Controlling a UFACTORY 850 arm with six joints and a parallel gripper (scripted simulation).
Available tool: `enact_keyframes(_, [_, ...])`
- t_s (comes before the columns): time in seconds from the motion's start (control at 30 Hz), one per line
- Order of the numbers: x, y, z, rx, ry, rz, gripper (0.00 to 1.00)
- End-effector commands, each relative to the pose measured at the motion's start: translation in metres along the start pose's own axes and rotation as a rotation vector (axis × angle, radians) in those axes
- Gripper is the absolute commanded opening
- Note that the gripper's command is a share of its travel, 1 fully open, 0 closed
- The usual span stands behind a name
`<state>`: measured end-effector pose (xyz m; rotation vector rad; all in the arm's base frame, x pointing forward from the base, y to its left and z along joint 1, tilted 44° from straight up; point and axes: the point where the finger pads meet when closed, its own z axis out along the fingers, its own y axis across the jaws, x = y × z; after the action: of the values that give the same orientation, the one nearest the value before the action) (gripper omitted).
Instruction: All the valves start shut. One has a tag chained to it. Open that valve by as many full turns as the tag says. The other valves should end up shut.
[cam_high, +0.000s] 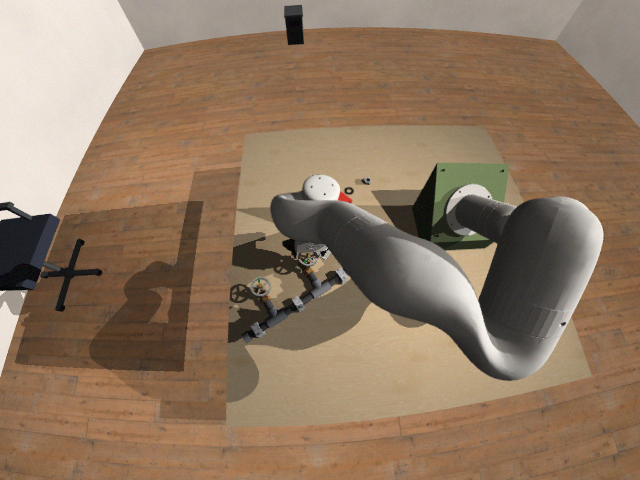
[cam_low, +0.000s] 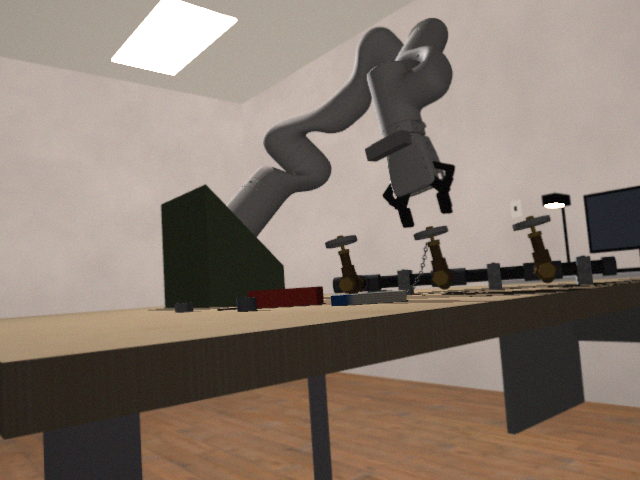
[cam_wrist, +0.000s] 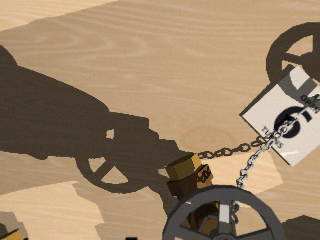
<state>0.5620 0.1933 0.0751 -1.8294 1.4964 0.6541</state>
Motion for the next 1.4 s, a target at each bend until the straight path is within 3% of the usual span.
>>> enact_keyframes(0.0, [0.0,-0.001,-0.009,0.002,0.001,-0.001,1.0])
enact_keyframes(0.33, [0.0,0.0,-0.024,0.002,0.001,-0.001,1.0])
enact_keyframes(1.37, [0.0,0.0,-0.025,0.002,0.002,-0.001,1.0])
